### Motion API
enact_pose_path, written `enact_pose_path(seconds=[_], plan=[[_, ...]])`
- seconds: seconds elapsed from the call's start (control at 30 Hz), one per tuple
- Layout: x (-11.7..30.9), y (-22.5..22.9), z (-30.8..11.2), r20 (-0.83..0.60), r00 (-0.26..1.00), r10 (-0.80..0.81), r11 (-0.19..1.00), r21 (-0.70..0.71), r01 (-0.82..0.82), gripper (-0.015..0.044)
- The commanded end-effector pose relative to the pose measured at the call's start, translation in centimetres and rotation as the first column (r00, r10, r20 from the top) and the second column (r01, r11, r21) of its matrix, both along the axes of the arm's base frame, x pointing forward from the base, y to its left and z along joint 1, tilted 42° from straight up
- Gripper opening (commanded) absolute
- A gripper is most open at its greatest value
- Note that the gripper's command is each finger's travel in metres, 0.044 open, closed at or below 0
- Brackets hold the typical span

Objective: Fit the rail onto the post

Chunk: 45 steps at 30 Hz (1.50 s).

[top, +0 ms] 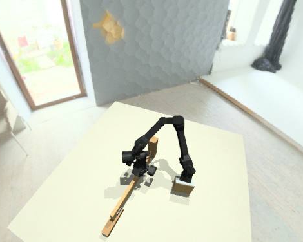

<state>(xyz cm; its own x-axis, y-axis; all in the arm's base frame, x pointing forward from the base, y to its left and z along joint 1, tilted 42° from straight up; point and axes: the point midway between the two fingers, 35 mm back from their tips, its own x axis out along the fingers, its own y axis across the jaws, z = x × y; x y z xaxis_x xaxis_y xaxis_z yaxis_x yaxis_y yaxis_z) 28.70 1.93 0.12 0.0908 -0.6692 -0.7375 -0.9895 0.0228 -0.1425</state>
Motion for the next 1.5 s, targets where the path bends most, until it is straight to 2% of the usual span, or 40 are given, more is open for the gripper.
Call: enact_pose_path(seconds=[0.0, 1.47], plan=[[0.2, 0.6, 0.3, 0.007, 1.000, 0.009, 1.000, 0.011, -0.009, 0.0000], [0.2, 1.8, 1.6, 0.007, 1.000, 0.009, 1.000, 0.012, -0.009, 0.0000]])
